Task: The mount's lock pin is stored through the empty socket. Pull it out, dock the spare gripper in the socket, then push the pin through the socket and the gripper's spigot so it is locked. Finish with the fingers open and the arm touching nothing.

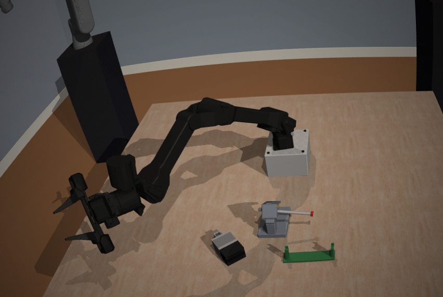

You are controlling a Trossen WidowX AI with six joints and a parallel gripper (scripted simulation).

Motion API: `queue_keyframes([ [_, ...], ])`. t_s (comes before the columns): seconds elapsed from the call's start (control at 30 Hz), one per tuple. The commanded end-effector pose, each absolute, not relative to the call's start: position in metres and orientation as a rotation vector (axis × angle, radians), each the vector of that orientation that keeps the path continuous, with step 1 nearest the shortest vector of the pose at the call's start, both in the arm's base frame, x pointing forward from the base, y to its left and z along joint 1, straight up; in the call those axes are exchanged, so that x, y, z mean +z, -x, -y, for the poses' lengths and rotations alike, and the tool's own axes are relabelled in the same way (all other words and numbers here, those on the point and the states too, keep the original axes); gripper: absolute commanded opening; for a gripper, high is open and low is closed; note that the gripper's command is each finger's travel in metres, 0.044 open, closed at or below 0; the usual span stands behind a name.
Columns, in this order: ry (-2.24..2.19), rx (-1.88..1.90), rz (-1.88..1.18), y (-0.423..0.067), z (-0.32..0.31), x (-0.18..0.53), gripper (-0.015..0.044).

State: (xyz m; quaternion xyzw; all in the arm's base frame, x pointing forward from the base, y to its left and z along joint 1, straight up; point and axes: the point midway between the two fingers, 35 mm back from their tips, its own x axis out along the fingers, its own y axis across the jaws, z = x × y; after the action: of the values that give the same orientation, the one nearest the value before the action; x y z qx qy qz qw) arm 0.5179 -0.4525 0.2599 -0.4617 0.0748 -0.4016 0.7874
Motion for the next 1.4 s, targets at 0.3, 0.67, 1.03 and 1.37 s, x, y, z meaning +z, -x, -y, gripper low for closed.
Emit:
queue_keyframes([
  [0.3, 0.997, -0.282, -0.565, -0.57, 0.281, 0.195, 0.03],
  [0.67, 1.031, 0.191, -0.822, -0.527, 0.139, 0.152, 0.03],
  [1.03, 1.078, 0.684, -1.062, -0.417, 0.024, 0.126, 0.03],
  [1.37, 1.115, 1.083, -1.252, -0.3, -0.033, 0.124, 0.03],
])
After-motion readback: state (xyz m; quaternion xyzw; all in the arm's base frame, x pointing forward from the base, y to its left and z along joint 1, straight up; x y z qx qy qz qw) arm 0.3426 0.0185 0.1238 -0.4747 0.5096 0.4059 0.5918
